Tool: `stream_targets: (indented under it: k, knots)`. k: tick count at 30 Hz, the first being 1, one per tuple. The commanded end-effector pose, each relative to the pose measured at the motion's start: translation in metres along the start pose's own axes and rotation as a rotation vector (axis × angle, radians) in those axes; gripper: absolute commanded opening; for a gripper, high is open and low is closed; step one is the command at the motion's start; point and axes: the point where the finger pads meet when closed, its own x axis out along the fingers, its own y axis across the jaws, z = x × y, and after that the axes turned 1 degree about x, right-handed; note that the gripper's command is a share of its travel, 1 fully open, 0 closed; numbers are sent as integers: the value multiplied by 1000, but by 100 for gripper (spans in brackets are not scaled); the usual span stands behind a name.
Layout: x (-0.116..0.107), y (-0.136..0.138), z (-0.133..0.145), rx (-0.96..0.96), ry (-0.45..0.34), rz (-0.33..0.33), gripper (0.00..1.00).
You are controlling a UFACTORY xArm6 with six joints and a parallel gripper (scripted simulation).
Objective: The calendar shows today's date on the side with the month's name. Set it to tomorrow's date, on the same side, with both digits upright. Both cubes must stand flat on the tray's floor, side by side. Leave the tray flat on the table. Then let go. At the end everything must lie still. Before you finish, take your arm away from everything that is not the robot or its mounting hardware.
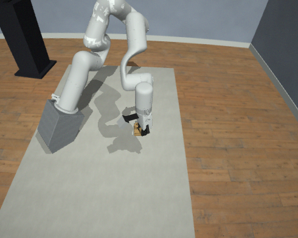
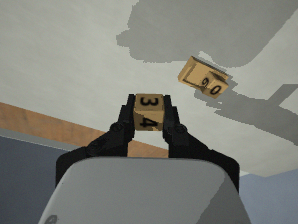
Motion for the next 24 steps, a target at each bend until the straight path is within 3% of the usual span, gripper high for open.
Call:
stream_targets:
  k: [1, 18, 24]
  knots:
    - [-1, -2, -6, 173, 10, -1, 27]
    - [-2, -4, -23, 638, 6, -3, 27]
    - [-2, -4, -26, 696, 6, -3, 27]
